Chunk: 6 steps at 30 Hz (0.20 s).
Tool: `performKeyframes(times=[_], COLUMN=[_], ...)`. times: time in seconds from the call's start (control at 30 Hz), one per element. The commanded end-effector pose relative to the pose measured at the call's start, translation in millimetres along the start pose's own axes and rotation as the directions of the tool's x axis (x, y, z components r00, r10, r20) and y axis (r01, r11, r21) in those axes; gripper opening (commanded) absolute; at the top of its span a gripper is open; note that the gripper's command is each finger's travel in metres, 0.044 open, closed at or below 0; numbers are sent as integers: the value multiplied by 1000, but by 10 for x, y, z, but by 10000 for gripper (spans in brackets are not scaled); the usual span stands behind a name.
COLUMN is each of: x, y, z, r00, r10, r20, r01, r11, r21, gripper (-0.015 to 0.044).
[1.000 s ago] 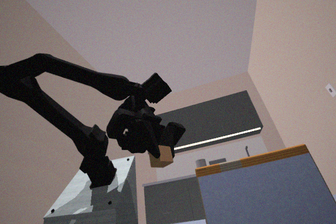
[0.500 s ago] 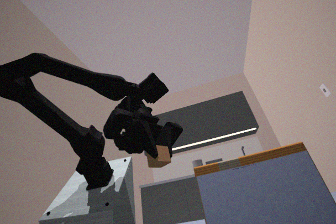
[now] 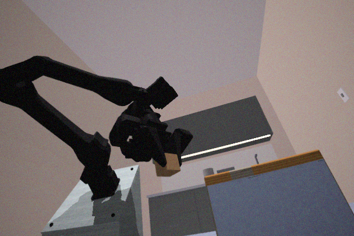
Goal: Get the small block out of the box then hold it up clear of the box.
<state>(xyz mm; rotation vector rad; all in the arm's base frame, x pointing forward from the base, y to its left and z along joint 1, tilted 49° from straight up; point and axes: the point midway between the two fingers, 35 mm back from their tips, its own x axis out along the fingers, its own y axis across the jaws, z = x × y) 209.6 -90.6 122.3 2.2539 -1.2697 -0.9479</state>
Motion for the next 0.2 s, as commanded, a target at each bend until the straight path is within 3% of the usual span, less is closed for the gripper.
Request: performKeyframes(times=[0.0,0.17], x=[-2,-2], y=[8,8], z=[-8,-8], r00=[1000,1000], r10=[4,4], r20=[-3,-3], r01=[-4,-4], r11=[1000,1000], r21=[-4,-4], gripper=[0,0])
